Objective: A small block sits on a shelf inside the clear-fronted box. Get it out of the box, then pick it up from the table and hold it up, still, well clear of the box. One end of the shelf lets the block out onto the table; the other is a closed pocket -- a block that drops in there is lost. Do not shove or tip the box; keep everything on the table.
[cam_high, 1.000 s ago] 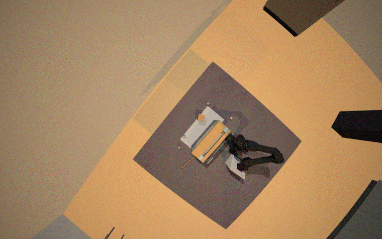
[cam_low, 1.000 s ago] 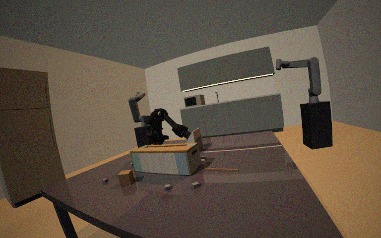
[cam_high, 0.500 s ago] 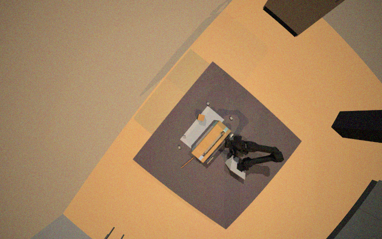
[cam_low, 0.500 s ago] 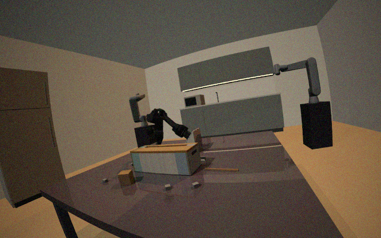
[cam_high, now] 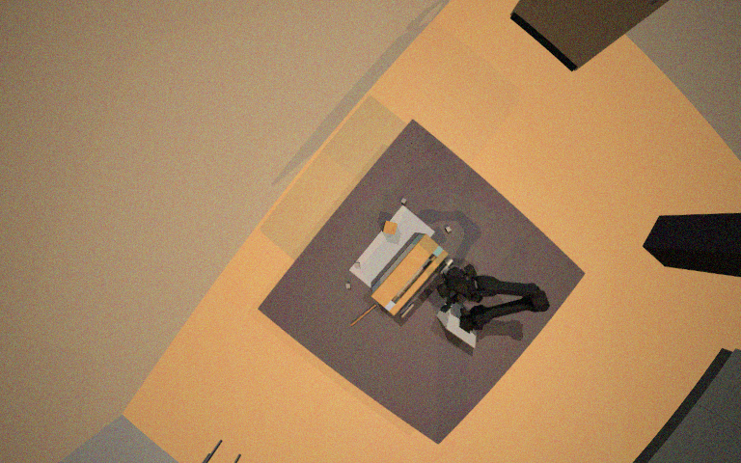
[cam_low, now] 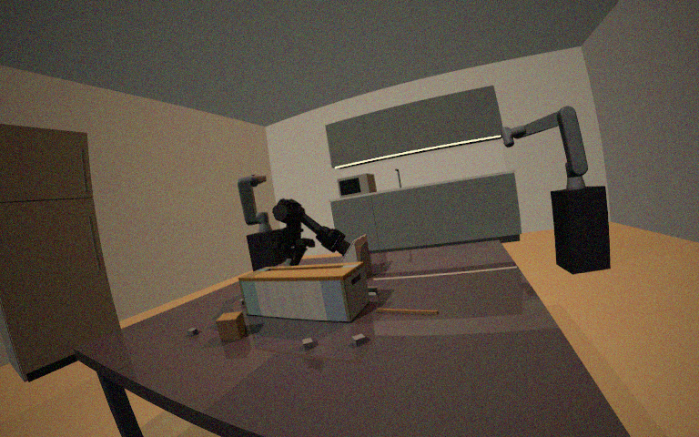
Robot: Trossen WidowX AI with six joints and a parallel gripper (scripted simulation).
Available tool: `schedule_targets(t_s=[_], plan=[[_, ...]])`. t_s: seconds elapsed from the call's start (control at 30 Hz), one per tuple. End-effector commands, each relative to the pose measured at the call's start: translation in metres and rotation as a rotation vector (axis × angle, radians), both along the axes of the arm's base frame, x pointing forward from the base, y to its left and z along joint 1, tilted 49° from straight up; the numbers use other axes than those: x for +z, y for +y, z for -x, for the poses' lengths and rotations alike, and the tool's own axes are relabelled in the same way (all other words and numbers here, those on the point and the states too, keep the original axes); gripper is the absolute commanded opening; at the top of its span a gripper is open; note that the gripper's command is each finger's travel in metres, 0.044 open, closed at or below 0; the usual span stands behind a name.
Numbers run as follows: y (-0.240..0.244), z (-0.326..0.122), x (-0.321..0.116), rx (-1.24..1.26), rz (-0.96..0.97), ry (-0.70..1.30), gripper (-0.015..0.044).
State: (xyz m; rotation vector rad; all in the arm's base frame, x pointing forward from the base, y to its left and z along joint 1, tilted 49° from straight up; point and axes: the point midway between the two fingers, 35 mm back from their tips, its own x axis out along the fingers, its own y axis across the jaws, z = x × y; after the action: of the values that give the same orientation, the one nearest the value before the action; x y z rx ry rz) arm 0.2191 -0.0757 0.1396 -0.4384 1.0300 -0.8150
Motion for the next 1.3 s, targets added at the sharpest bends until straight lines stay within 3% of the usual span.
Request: schedule_targets(t_s=[0.0,1.27], plan=[[0.003,0.000,0.001,0.098,0.061,0.135,0.0000],[0.031,0.007,0.020,0.989,0.627,1.487,0.0000]])
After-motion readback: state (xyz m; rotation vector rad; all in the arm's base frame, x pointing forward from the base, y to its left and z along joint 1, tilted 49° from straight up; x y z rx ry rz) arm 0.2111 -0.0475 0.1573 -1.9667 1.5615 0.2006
